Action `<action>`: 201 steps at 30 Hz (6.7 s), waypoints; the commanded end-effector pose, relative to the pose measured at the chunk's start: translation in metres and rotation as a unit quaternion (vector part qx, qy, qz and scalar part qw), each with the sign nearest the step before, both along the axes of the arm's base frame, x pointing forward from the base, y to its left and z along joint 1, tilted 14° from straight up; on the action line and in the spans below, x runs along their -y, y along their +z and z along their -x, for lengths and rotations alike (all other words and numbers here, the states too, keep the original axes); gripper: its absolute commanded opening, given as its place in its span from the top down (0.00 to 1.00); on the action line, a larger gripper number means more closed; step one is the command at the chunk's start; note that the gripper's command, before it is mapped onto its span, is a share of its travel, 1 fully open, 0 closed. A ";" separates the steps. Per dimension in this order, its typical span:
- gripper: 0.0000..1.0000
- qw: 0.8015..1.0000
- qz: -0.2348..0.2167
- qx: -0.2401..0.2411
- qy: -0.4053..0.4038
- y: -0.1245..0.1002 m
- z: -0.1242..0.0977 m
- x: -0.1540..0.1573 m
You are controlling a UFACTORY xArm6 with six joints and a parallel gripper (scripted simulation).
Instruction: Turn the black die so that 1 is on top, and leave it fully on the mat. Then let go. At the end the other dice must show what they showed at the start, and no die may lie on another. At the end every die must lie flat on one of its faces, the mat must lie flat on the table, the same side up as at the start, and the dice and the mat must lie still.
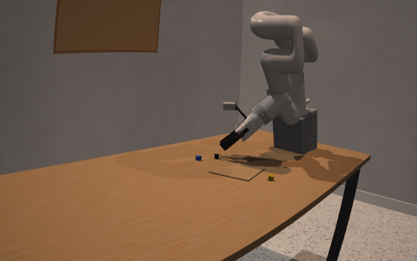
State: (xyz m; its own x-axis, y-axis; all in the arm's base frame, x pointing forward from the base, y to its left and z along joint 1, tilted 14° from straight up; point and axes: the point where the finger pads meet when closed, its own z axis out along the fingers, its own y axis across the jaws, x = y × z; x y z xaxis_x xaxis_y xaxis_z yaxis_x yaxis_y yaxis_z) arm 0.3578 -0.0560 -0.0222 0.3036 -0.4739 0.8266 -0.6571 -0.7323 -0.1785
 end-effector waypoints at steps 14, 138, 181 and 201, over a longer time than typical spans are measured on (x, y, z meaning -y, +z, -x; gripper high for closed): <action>0.69 0.977 -0.138 -0.155 0.039 0.043 -0.007 0.017; 0.69 0.602 0.207 -0.388 0.667 0.040 -0.016 0.022; 0.69 0.602 0.207 -0.387 0.667 0.017 -0.021 0.022; 0.69 0.602 0.207 -0.387 0.667 -0.008 -0.027 0.022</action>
